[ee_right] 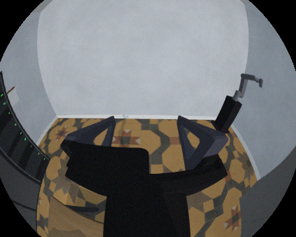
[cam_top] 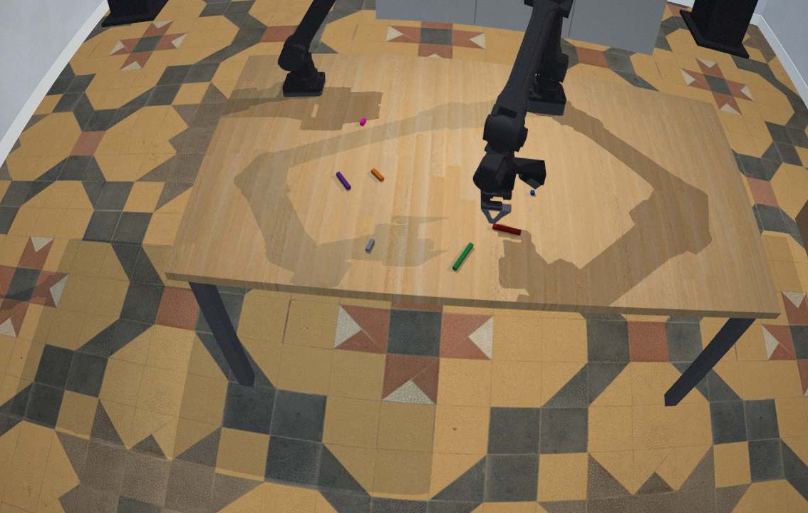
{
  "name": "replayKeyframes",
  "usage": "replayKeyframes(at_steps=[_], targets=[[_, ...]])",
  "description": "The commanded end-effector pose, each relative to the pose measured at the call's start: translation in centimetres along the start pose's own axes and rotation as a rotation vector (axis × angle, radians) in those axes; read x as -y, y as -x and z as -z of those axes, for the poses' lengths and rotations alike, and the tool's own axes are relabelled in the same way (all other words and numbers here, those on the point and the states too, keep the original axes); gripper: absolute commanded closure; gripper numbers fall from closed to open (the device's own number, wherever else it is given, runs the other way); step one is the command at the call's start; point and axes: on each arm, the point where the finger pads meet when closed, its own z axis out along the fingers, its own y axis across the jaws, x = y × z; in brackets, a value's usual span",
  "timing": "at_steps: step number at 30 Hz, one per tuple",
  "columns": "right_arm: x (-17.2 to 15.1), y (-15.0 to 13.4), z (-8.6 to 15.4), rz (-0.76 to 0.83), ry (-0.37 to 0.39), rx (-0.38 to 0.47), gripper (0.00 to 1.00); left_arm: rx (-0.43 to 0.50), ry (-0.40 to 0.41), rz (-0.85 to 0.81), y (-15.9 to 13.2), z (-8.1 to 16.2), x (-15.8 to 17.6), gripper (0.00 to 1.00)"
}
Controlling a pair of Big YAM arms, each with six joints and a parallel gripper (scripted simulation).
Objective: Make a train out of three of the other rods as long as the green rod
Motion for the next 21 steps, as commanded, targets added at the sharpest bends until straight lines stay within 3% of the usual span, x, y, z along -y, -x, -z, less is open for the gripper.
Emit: replayKeyframes(at_steps=[1, 4, 8, 21], targets=[[0.6, 3.9, -0.5, -0.010, -0.012, 0.070, 0.00, 0.006, 0.022, -0.033, -0.6, -1.1, -0.7, 0.00], [0.6, 3.9, -0.5, -0.010, -0.012, 0.070, 0.00, -0.012, -0.028, -0.019, -0.3, 1.3, 0.6, 0.00], [0.6, 3.9, -0.5, -0.010, -0.012, 0.070, 0.00, -0.003, -0.005, -0.016, -0.3, 0.0, 0.4, 0.00], [0.6, 3.9, -0.5, -0.010, -0.012, 0.070, 0.00, -0.004, -0.007, -0.016, -0.3, 0.1, 0.5, 0.00]])
